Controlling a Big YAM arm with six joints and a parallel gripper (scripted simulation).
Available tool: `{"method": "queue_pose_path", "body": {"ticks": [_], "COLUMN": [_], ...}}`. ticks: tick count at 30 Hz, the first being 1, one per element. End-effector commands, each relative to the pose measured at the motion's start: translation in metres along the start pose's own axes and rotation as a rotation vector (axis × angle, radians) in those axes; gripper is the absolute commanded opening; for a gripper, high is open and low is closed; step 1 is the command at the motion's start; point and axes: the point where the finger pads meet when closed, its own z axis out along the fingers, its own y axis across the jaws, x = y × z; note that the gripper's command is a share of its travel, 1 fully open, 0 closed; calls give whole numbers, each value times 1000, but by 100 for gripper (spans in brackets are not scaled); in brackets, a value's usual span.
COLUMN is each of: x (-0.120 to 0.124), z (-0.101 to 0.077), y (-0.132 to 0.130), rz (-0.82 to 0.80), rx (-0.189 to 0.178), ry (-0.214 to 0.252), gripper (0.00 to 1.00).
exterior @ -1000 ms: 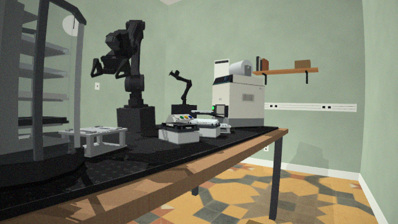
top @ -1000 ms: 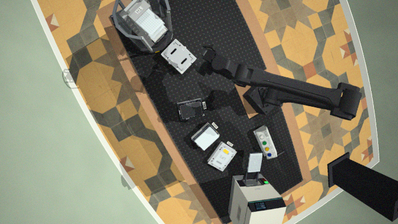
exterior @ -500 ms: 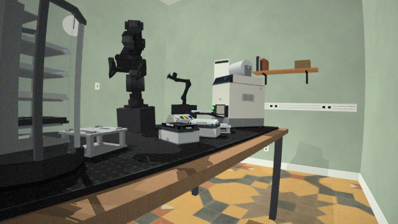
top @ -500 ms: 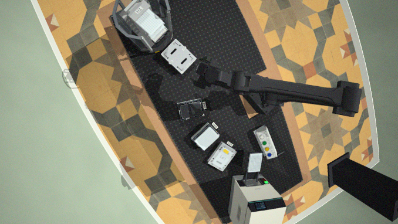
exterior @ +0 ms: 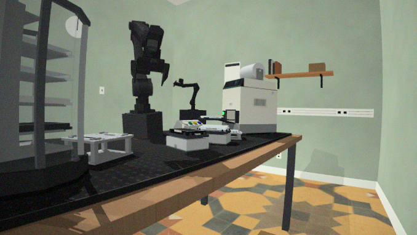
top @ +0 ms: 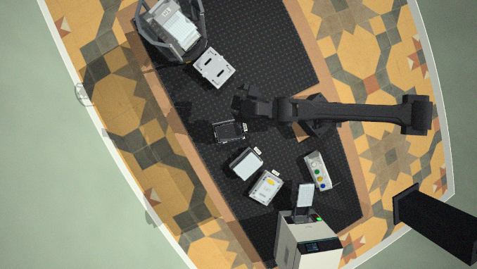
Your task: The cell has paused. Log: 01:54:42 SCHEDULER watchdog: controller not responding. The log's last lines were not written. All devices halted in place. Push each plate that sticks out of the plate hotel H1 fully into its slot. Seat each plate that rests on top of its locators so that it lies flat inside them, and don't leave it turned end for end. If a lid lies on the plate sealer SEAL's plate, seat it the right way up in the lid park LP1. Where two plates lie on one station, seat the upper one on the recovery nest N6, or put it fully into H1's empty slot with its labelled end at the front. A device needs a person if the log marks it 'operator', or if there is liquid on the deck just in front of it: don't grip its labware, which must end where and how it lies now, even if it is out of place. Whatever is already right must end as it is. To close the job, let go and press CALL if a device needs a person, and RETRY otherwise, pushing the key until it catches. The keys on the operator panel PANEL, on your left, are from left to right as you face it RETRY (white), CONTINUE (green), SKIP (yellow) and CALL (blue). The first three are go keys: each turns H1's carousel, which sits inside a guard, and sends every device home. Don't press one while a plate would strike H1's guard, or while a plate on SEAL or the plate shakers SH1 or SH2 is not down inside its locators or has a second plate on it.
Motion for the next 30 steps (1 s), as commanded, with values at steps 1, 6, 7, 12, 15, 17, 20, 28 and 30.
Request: {"method": "queue_pose_path", "body": {"ticks": [1,6,7,12,15,17,20,28,30], "x": [-39,-33,-34,-19,-9,-7,-1,19,30], "z": [-14,-27,-31,-34,-35,-37,-41,-64,-63], "y": [7,29,33,56,70,73,82,110,118], "rz": [11,-38,-35,-94,-175,-153,-222,-263,-338], "rx": [-9,-48,-50,-83,-121,-114,-145,-175,-199], "ry": [-48,-12,-21,47,109,108,150,195,252], "gripper": [100,100,100,100,100,100,100,100,100]}}
